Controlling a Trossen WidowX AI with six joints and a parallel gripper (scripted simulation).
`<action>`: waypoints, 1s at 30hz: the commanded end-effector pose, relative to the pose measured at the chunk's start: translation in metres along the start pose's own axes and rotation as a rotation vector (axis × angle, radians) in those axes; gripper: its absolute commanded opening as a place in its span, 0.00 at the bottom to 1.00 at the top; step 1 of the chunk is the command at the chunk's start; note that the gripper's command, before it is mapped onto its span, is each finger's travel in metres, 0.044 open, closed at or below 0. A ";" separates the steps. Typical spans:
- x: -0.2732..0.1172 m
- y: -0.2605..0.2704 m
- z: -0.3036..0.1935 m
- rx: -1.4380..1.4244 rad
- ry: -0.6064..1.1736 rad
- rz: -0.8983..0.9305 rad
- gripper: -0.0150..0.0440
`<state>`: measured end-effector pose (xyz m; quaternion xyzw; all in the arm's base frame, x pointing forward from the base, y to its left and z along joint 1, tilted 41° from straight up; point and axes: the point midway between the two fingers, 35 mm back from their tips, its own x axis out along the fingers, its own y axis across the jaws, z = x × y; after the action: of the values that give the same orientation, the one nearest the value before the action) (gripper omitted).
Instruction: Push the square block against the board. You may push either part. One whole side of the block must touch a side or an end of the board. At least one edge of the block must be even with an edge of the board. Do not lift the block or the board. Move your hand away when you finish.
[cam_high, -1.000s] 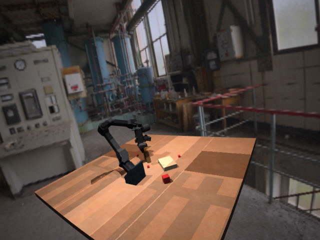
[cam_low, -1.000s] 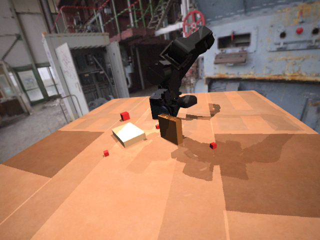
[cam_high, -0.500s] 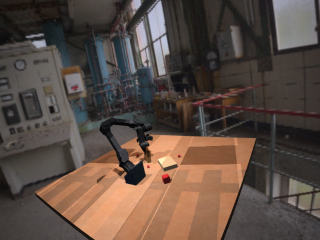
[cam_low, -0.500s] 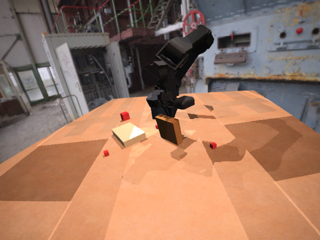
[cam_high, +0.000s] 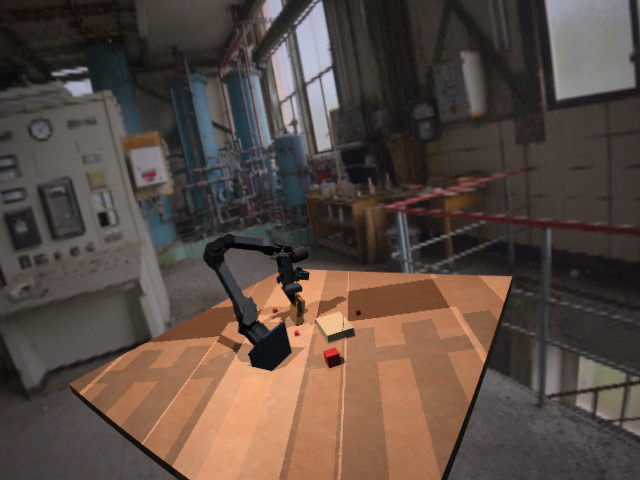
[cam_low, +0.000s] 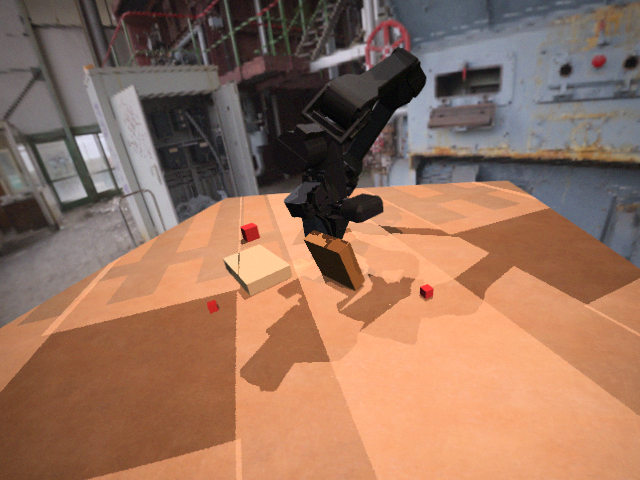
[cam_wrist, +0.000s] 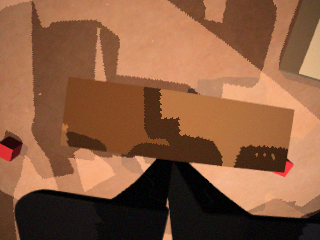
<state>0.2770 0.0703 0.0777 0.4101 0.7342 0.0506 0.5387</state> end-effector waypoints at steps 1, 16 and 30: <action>-0.002 0.001 0.007 -0.009 -0.010 -0.001 0.25; -0.002 0.001 0.003 -0.009 -0.009 -0.001 0.25; -0.001 0.001 -0.020 -0.008 -0.008 -0.001 0.25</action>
<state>0.2678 0.0756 0.0858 0.4063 0.7308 0.0539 0.5458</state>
